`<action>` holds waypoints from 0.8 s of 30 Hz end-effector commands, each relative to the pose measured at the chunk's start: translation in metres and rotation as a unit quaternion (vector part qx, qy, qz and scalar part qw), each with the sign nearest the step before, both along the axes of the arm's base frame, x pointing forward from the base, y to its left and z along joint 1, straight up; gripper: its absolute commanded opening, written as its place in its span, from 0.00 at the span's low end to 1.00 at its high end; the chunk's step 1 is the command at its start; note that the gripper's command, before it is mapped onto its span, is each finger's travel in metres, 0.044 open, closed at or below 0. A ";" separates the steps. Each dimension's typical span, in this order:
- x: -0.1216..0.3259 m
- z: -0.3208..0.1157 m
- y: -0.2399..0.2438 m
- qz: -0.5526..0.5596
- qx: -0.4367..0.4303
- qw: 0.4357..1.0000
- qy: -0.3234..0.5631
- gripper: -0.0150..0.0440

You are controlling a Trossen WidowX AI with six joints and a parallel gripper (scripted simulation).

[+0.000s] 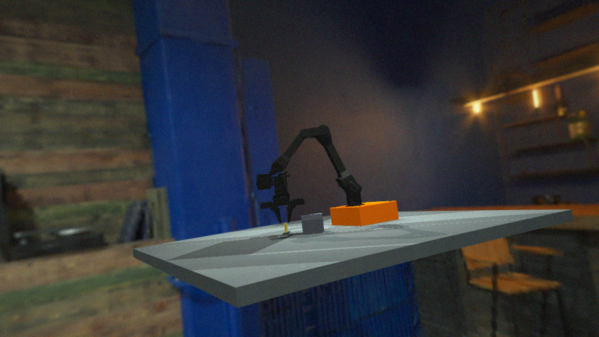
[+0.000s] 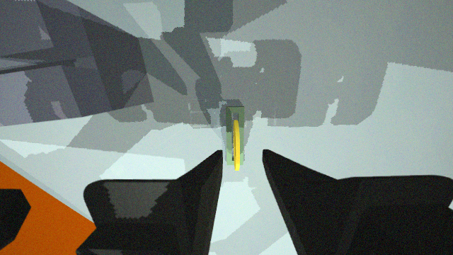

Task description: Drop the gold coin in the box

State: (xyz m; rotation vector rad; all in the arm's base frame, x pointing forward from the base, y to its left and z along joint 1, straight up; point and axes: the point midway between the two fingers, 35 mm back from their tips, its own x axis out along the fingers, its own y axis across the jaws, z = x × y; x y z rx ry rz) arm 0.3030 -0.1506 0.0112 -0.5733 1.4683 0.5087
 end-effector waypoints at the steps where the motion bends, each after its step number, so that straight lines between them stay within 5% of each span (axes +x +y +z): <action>1: -0.001 -0.009 0.002 -0.002 0.005 1.000 0.003 0.53; 20: -0.001 -0.036 0.002 -0.002 0.005 1.000 0.003 0.53; 24: -0.001 -0.036 0.002 -0.002 0.005 1.000 0.003 0.35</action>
